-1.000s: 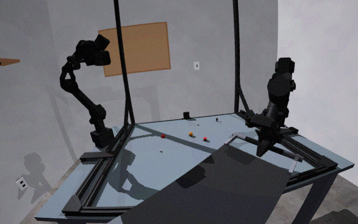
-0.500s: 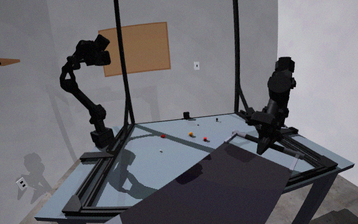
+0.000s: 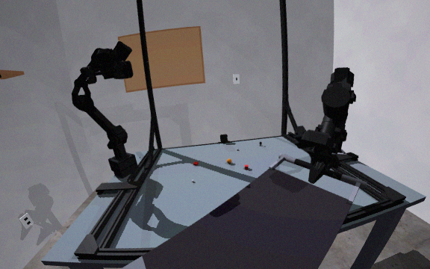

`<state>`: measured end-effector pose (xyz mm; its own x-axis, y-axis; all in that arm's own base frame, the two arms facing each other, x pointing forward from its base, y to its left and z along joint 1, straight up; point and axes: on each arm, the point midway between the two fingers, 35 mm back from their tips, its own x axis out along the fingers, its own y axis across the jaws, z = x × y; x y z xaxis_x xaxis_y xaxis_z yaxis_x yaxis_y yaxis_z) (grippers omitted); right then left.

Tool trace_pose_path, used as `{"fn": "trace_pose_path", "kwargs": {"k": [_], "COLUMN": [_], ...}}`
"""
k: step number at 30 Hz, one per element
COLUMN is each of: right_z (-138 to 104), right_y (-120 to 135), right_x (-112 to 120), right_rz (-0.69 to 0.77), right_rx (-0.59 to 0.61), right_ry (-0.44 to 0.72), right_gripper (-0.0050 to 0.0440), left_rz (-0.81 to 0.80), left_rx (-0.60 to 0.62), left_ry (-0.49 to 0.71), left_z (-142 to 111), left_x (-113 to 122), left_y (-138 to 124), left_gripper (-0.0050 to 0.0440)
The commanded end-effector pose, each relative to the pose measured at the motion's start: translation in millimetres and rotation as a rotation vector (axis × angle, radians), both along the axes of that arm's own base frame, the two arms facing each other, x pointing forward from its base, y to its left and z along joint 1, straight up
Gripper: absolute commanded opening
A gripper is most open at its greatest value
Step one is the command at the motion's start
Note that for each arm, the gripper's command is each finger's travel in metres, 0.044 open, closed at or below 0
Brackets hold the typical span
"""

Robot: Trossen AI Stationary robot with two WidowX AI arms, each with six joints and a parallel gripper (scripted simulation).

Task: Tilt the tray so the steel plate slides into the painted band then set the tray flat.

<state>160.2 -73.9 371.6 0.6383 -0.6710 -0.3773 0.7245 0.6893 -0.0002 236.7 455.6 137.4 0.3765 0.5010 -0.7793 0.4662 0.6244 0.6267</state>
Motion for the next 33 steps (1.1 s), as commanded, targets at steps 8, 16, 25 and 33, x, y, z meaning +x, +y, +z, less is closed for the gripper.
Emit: {"fn": "trace_pose_path", "kwargs": {"k": [8,16,25,33], "right_z": [0,0,0,0], "right_y": [0,0,0,0], "right_x": [0,0,0,0], "right_rz": [-0.002,-0.002,-0.002,-0.002], "right_rx": [-0.001,-0.001,-0.001,-0.001], "right_ry": [-0.001,-0.001,-0.001,-0.001], "right_gripper": [0.0440,0.0440,0.0440,0.0440], "left_rz": [0.002,0.002,0.002,0.002], "left_rx": [0.041,0.049,0.056,0.063], "left_ry": [-0.029,-0.034,-0.040,-0.046], "left_z": [29,35,40,46], "left_x": [1,1,2,3], "left_y": [2,3,3,4], "left_gripper": [0.0000,0.0000,0.0000,0.0000]}}
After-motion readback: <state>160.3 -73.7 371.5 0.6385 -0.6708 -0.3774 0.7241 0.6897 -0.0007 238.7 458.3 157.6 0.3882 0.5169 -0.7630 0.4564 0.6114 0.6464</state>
